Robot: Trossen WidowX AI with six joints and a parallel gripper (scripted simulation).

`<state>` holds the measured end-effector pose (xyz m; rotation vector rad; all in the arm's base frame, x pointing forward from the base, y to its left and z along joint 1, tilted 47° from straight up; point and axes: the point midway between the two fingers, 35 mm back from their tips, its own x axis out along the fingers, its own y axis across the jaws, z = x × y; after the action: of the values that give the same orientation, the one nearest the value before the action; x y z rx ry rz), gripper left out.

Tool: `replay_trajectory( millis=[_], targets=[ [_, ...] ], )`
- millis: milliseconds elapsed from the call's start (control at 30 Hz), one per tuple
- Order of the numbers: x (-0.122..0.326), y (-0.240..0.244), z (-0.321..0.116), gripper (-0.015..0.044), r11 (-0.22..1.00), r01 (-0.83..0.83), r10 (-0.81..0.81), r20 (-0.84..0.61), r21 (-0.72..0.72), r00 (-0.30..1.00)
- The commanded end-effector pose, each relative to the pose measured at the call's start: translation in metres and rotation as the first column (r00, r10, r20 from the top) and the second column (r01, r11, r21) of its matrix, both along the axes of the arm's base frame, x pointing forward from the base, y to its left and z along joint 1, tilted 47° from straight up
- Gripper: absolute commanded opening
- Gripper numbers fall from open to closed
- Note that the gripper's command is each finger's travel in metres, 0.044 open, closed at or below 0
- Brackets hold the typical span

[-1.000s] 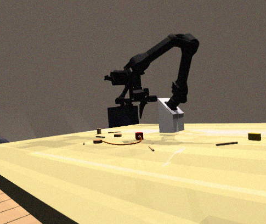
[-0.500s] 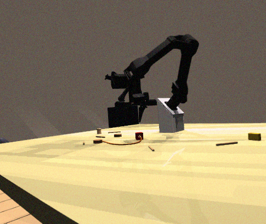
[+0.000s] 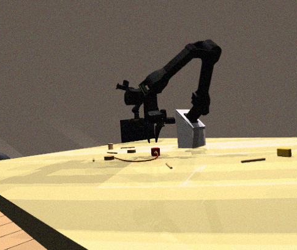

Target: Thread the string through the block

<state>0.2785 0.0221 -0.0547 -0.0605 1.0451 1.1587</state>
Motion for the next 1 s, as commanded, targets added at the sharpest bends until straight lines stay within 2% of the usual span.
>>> replay_trajectory(
  millis=[0, 767, 900, 967],
  targets=[
    [-0.001, 0.005, -0.004, 0.0124, 1.0, 0.004, -0.004, -0.004, 0.006, 1.0],
    [-0.004, 0.03, -0.025, 0.0124, 1.0, 0.003, -0.003, -0.005, 0.012, 1.0],
    [-0.003, 0.029, -0.024, 0.0019, 1.0, -0.002, 0.002, -0.002, 0.007, 1.0],
    [-0.003, 0.029, -0.024, 0.0, 1.0, -0.002, 0.002, -0.002, 0.007, 1.0]
  ],
)
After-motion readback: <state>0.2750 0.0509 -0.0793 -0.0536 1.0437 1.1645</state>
